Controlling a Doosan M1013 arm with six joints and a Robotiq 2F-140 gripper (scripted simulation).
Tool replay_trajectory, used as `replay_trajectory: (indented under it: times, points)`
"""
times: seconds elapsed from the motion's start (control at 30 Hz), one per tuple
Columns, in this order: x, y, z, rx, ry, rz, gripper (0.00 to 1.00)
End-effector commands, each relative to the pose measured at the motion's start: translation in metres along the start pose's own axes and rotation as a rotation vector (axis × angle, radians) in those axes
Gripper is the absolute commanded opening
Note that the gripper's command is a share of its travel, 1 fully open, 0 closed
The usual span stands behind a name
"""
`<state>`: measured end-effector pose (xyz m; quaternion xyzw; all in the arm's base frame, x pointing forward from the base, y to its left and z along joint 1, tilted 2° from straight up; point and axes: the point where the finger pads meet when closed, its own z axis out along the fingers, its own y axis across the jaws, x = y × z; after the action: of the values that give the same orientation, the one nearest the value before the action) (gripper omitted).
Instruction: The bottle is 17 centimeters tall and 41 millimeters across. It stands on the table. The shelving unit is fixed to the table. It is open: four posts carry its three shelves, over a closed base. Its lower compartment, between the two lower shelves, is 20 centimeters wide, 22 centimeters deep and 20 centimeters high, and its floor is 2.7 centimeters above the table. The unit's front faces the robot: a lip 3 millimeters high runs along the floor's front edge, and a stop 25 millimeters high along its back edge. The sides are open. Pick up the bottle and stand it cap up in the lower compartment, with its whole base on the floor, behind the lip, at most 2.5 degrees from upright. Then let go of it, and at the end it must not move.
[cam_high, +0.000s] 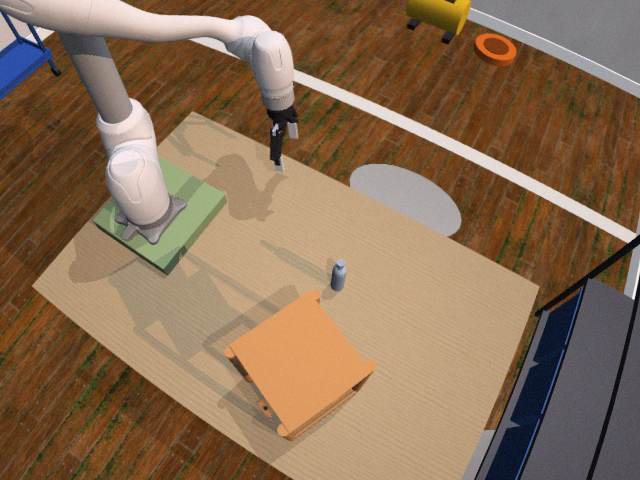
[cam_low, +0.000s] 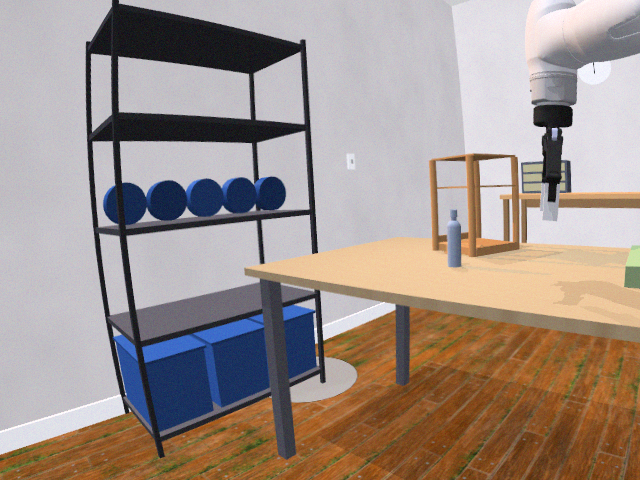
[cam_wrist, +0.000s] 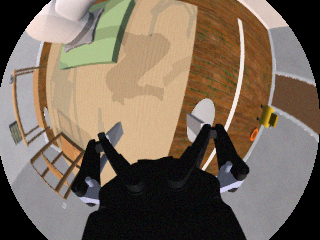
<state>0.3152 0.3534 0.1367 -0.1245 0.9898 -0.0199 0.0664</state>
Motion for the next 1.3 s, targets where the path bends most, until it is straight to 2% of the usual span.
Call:
replay_trajectory:
  times: [0.0,0.57,0.6,0.63,0.7,1.03,1.1,1.13,1.17,1.27]
  points:
    - [0.0,0.0,0.0,0.0,0.0,0.0,1.0]
    - [-0.001,0.0,-0.002,0.0,0.0,0.0,1.0]
    - [-0.004,0.001,-0.015,0.001,-0.001,0.0,1.0]
    - [-0.01,0.001,-0.041,0.002,-0.002,0.001,1.0]
    - [-0.013,0.001,-0.056,0.003,-0.002,0.001,1.0]
    - [-0.021,-0.006,-0.17,0.002,-0.001,0.001,1.0]
    - [-0.021,-0.006,-0.17,0.002,-0.001,0.001,1.0]
    - [-0.019,-0.009,-0.196,0.001,0.0,0.0,1.0]
    - [-0.018,-0.011,-0.208,0.0,0.0,0.0,1.0]
    - [-0.018,-0.011,-0.21,0.0,0.0,0.0,1.0]
